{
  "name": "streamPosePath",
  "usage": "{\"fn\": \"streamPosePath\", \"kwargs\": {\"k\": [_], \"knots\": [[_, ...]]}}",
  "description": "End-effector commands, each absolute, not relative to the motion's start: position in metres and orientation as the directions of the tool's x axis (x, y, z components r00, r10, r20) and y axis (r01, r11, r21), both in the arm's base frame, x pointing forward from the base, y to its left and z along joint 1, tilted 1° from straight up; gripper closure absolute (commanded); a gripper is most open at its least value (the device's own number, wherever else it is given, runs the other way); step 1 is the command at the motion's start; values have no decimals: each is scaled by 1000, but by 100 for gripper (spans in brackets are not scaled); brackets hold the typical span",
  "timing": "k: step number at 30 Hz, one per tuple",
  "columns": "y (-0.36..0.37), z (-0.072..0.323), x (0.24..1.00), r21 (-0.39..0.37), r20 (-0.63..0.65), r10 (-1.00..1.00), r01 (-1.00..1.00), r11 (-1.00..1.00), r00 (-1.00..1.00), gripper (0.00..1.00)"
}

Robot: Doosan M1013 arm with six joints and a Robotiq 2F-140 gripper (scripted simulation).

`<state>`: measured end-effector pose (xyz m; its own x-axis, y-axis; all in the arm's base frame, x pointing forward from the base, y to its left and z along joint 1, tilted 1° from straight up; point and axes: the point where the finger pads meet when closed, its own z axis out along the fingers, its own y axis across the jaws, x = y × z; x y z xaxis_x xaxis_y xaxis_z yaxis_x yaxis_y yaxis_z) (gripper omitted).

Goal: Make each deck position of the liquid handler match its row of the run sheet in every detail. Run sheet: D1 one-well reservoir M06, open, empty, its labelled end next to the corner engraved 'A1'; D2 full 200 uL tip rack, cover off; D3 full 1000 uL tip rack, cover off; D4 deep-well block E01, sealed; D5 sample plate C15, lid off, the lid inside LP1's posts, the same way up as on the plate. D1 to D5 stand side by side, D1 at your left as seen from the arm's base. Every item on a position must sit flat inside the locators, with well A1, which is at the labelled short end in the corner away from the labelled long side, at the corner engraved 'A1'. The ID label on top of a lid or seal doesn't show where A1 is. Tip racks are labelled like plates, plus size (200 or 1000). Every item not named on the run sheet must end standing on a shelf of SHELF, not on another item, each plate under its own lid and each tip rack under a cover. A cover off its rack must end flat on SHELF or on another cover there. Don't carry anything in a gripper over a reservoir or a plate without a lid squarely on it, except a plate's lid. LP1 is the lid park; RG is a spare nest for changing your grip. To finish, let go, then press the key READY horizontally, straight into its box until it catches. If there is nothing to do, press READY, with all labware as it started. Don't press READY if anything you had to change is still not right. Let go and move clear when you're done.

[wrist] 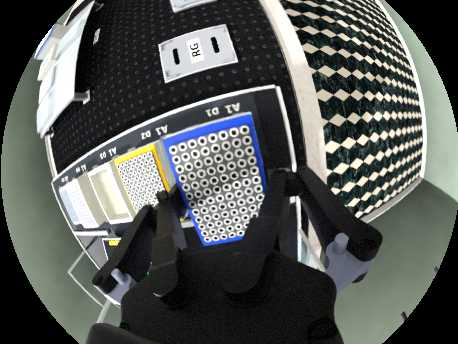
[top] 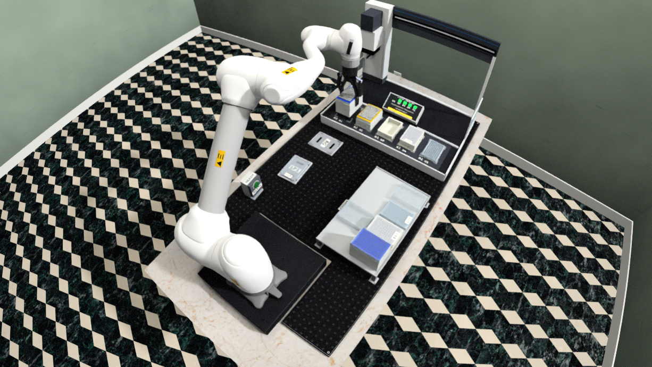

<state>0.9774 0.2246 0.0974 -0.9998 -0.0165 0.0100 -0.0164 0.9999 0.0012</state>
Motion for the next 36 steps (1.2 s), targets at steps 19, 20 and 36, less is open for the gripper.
{"fn": "streamPosePath", "kwargs": {"k": [19,20,36], "knots": [[225,129,978,2,8,-16,-16,1000,-1000,90],[225,129,978,2,8,-16,-16,1000,-1000,90],[225,154,978,2,8,-16,-16,1000,-1000,90]]}}
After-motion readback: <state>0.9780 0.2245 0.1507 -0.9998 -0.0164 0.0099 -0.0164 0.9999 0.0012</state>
